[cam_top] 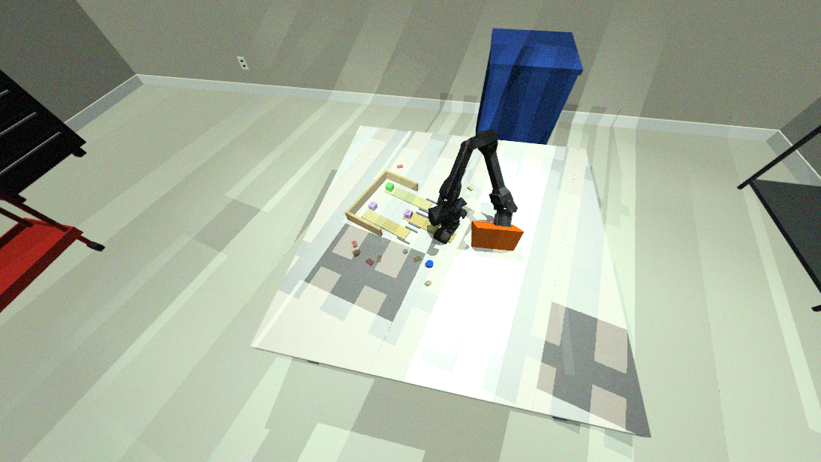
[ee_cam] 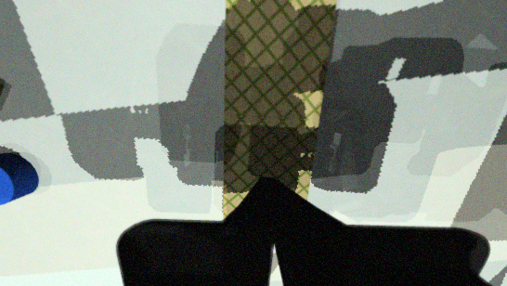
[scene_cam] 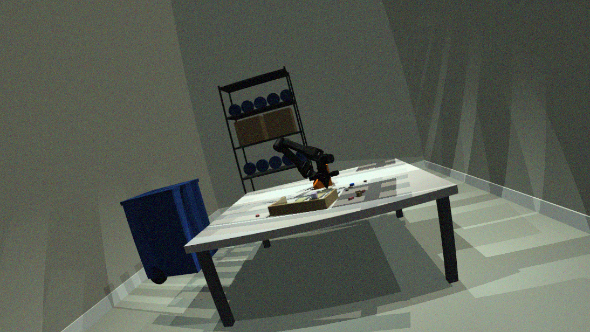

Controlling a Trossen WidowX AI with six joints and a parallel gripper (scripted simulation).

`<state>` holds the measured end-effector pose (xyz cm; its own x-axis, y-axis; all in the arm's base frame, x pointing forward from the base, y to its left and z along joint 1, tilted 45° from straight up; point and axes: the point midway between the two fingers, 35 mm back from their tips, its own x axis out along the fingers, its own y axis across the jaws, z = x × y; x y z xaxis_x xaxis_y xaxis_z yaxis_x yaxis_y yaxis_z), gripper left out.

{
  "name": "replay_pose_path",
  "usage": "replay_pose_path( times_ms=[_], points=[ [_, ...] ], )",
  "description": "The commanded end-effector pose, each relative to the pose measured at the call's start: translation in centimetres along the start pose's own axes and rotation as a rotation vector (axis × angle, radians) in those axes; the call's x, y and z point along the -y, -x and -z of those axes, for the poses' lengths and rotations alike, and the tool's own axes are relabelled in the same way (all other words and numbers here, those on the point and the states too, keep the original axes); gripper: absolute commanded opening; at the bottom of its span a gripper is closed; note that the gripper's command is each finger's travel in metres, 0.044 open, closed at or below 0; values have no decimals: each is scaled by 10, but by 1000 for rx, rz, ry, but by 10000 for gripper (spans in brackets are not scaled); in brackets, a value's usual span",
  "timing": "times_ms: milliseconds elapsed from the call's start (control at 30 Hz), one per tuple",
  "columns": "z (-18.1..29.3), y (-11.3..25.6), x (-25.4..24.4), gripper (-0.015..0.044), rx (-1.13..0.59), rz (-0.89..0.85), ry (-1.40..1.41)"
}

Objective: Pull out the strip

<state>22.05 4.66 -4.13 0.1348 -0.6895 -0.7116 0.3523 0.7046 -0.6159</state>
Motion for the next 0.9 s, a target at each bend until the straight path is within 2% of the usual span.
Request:
replay_pose_path(
  times_ms=[0,733,867],
  points=[
    [8,-4,5,0,-25,12,5],
    [8,-4,5,0,-25,12,5],
    [-1,32,-1,0,-21,7,4]
  ],
)
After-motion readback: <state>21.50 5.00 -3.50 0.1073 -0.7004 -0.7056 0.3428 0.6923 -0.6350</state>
